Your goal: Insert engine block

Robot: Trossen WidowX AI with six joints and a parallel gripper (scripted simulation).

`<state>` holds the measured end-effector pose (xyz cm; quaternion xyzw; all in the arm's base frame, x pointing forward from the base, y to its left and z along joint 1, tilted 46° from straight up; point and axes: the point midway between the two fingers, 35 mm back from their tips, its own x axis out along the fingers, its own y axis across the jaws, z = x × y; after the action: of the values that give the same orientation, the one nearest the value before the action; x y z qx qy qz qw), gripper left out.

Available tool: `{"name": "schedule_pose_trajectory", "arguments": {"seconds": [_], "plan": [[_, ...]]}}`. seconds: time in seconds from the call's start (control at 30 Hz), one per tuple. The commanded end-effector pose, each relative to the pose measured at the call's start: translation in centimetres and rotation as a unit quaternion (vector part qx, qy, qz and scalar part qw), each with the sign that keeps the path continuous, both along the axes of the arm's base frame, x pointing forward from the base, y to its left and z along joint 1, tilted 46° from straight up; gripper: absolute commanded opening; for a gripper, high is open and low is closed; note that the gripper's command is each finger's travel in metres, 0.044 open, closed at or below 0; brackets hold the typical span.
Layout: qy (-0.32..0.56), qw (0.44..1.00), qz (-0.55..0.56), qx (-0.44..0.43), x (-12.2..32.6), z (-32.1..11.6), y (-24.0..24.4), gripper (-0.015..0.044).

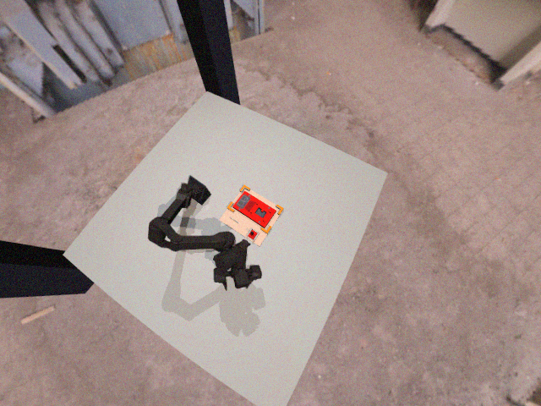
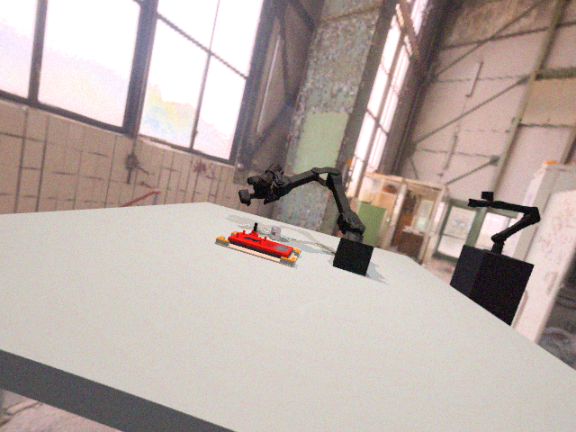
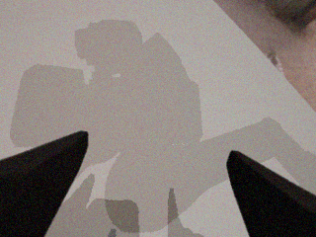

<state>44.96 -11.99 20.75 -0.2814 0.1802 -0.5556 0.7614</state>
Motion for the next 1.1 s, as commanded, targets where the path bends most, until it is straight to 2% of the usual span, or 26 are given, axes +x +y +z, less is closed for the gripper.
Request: {"name": "schedule_pose_trajectory", "arguments": {"seconds": [0.0, 0.1, 0.53, 1.07], "plan": [[0.000, 1.000, 0.000, 0.000, 0.0, 0.0, 0.0, 0.0426], [0.025, 1.000, 0.006, -0.004, 0.2, -0.2, 0.2, 0.0440], [0.236, 0.969, 0.063, -0.042, 1.7, -2.1, 2.1, 0.0440], [0.475, 0.865, 0.138, -0.085, 1.6, -5.0, 4.6, 0.0440]]}}
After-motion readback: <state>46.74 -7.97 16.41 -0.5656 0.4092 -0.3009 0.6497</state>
